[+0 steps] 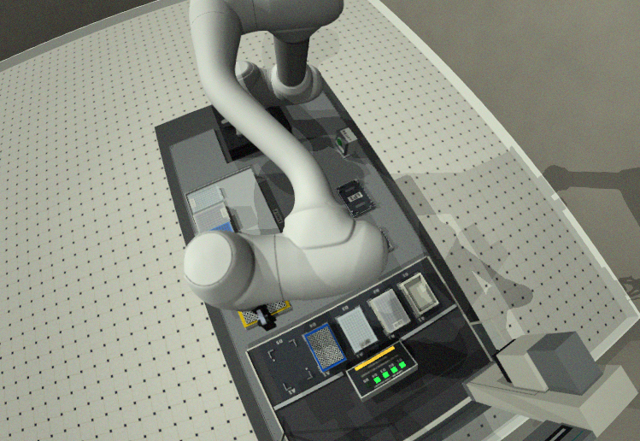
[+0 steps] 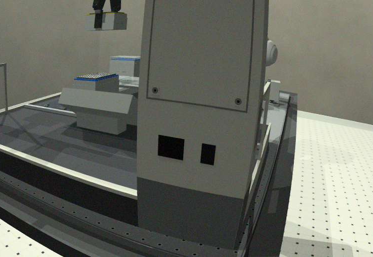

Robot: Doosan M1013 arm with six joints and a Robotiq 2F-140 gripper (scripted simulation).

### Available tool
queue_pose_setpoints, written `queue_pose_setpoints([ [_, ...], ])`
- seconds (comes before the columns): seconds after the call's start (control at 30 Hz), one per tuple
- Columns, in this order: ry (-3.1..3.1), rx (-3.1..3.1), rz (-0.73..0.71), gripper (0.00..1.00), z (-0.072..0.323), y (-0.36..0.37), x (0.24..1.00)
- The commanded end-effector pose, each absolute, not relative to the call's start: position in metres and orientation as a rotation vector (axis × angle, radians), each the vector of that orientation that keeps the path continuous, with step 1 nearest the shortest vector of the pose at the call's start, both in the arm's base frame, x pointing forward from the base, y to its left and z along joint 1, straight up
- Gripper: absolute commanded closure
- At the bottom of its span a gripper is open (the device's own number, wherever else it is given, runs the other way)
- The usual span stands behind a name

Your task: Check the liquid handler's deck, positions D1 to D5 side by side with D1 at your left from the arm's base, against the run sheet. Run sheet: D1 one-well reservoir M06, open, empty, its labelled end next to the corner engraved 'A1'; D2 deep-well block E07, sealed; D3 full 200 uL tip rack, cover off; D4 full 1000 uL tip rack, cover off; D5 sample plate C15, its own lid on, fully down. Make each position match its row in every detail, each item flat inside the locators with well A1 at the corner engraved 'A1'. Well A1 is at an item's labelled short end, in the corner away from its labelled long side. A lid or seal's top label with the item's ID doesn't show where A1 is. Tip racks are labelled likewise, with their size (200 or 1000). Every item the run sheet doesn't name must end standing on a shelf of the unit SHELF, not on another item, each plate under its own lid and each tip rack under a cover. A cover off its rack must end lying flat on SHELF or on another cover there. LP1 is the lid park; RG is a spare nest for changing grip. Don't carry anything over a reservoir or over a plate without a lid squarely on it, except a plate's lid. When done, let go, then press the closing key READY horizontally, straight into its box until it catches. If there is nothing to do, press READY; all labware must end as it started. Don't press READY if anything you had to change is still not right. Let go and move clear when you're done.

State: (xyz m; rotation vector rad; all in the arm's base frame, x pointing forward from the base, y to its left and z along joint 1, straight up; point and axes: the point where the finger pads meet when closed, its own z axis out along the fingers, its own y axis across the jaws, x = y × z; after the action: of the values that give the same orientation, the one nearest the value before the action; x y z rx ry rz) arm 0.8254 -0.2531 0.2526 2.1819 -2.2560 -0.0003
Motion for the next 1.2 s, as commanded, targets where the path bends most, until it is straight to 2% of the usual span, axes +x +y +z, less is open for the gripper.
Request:
queue_pose_setpoints([
  [0.0, -2.257, 2.183, 0.002, 0.90, 0.254, -0.246, 0.826],
  [1.17, -2.254, 2.186, 0.002, 0.90, 0.254, -0.113, 0.832],
])
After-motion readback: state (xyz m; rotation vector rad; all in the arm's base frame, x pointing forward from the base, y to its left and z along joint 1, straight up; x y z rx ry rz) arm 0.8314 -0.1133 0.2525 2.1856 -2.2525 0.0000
